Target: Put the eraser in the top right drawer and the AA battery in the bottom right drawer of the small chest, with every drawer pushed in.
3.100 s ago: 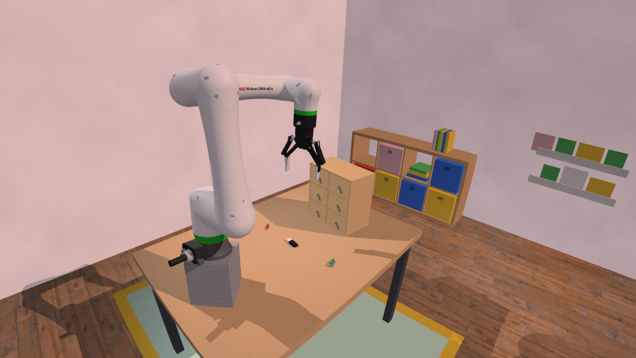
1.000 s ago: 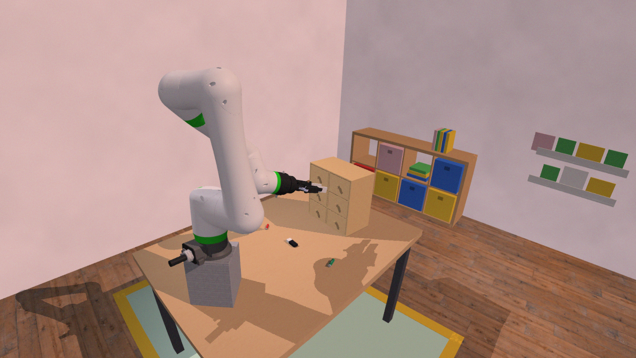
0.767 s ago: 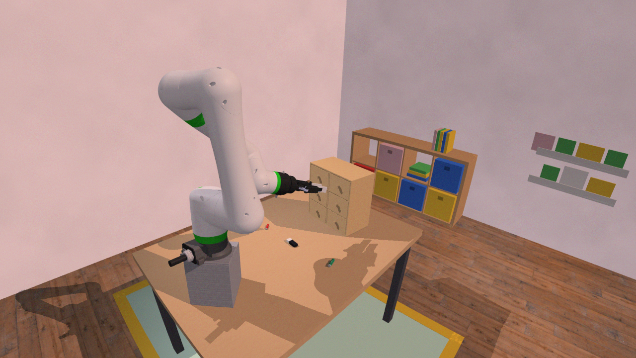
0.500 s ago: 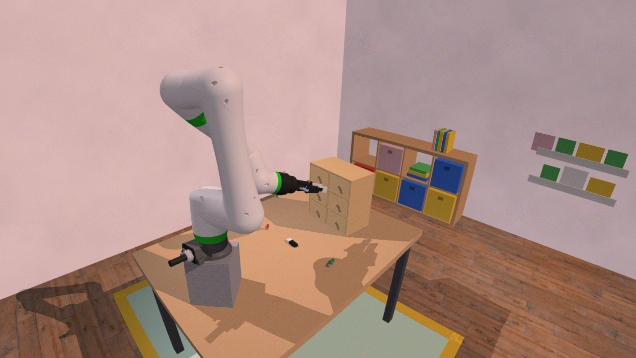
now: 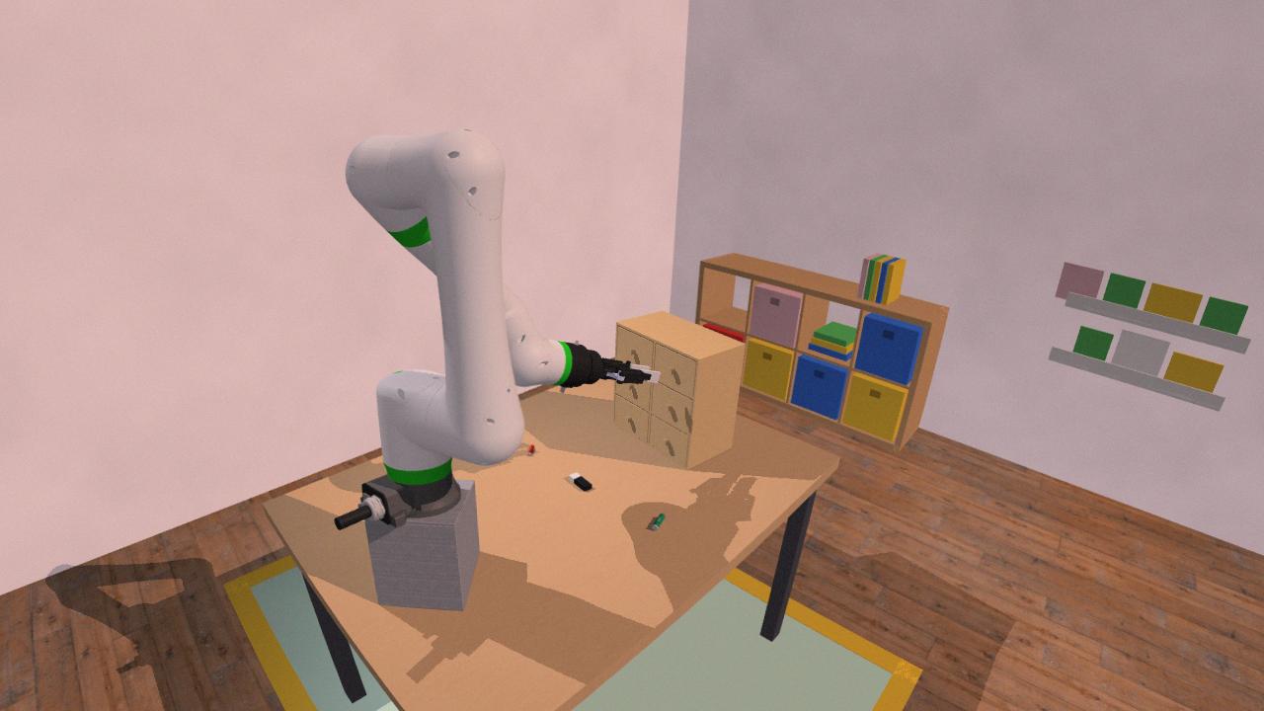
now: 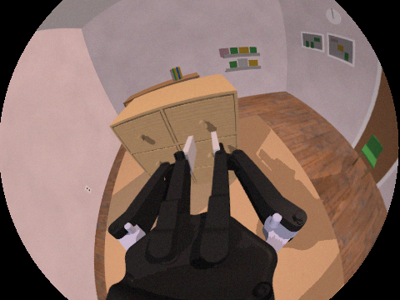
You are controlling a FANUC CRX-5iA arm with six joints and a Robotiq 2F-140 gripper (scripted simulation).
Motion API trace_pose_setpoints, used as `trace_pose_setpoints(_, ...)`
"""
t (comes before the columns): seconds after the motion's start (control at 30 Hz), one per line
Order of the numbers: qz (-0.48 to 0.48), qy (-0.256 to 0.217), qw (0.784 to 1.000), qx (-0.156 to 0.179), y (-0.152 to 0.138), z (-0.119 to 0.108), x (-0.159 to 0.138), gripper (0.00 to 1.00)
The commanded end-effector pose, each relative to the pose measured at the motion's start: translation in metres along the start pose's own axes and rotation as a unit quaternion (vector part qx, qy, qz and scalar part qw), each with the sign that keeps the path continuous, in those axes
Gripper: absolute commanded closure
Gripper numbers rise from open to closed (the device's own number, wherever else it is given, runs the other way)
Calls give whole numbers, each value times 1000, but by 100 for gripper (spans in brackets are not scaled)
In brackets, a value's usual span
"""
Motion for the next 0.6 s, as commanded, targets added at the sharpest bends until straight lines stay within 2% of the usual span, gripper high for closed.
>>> trace_pose_setpoints(0.0,0,1,1000,0,1,13,1,80)
trace_pose_setpoints(0.3,0,1,1000,0,1,29,1,80)
trace_pose_setpoints(0.57,0,1,1000,0,1,32,2,80)
Point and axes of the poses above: the point where the finger pads meet when closed, its own z axis out along the fingers, its own y axis across the jaws, x = y × z, the point moved 10 cm from there along -z, back along the fingers, and after that the axes turned 14 degrees about -z, right-handed, at the moved point
